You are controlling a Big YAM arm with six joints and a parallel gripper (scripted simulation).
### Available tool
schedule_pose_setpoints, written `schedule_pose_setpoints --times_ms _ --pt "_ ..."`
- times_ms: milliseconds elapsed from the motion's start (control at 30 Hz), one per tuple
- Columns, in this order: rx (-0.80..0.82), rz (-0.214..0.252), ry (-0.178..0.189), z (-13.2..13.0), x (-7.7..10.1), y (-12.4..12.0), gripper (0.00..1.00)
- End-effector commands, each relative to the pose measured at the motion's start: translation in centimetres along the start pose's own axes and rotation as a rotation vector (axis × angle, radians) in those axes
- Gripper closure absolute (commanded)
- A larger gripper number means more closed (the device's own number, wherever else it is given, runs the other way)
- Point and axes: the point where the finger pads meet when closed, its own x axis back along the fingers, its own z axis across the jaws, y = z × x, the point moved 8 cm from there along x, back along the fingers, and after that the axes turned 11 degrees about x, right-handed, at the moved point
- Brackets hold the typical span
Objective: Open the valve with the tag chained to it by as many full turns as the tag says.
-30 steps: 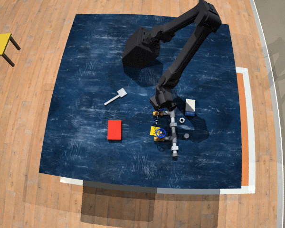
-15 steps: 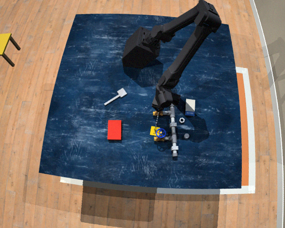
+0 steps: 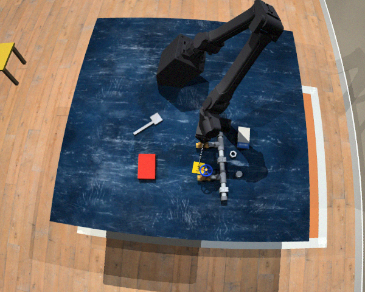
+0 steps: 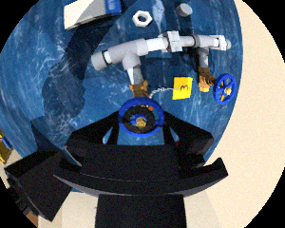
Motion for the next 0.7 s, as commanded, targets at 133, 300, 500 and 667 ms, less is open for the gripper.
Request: schedule_pose_setpoints --times_ms 133,300,500,667 --pt "0.082 0.002 -0.004 -0.7 0.13 0.14 1.0" --pt "0.082 0.002 -0.004 -0.7 0.13 0.14 1.0" --pt "0.082 0.002 -0.004 -0.7 0.13 0.14 0.0" --pt "0.082 0.002 -0.004 -0.7 0.13 0.14 0.0"
